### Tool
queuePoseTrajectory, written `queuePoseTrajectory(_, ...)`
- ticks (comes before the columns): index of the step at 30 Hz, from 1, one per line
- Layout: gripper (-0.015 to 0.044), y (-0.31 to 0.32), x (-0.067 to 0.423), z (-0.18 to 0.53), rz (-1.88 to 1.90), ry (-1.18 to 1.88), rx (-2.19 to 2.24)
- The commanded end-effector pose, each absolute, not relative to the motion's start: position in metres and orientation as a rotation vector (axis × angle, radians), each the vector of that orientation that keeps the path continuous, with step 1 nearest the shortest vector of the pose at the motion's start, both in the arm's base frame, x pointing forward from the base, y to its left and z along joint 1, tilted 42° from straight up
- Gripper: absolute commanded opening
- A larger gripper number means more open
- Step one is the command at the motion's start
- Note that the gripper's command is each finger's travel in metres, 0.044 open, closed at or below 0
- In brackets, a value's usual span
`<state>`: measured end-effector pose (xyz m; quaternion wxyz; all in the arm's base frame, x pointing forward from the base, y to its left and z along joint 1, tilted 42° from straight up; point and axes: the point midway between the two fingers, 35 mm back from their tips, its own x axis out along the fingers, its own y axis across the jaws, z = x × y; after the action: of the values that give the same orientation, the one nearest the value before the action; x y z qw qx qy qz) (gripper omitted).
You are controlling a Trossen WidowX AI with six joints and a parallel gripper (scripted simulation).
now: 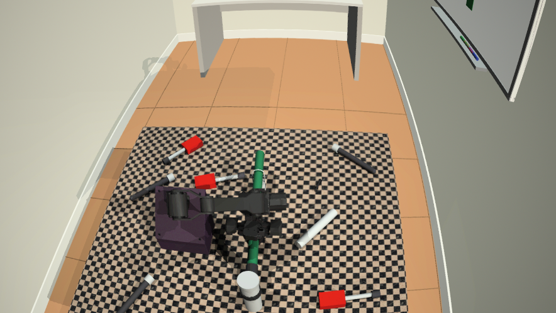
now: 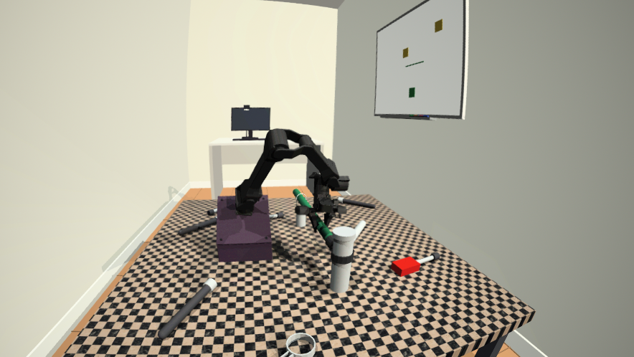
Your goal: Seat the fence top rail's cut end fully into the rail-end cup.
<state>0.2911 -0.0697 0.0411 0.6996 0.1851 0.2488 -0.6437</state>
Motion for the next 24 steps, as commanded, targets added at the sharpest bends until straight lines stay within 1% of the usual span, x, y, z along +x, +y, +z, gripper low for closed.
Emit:
queuePoseTrajectory(1, 0.0000, -0.0707, 0.2946, 0.0503, -1.421, 0.539, 0.412)
queuePoseTrajectory(19, 0.0000, -0.0790, 0.2956, 0.0589, -1.421, 0.538, 0.412)
queuePoseTrajectory(24, 0.0000, -0.0781, 0.2929, 0.0503, -1.434, 0.557, 0.411)
